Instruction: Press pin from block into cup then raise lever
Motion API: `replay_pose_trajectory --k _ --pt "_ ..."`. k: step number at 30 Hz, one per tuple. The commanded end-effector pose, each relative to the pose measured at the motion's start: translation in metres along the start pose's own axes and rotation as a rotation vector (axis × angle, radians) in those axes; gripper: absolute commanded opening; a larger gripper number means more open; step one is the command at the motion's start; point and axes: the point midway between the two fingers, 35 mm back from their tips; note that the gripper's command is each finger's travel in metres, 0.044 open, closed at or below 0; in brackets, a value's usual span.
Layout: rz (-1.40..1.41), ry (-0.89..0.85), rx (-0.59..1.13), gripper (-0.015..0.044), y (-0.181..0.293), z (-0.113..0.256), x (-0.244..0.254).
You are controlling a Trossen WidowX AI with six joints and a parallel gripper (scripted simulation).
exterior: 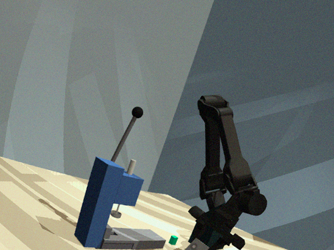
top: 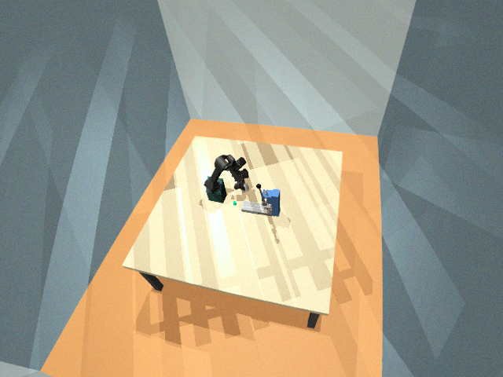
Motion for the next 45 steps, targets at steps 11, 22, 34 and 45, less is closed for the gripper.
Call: replay_pose_trajectory --k 11,22,34,45 --pt "-0.474 0.029 -0.071 0.0 0.001 0.001 -0.001" --pt "-0.523 0.044 -0.107 0.0 0.002 0.0 0.0" --pt "-0.52 0.122 -0.275 0.0 0.005 -0.007 0.003" --pt "-0.515 0.179 -0.4 0.0 0.007 -0.012 0.005"
Point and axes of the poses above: the point midway between the two fingers, 35 mm back from their tips, its own z axis back along the fingers, its own x axis across the jaws, y = z × x, and after that the axes turned 10 degrees about z, right-handed
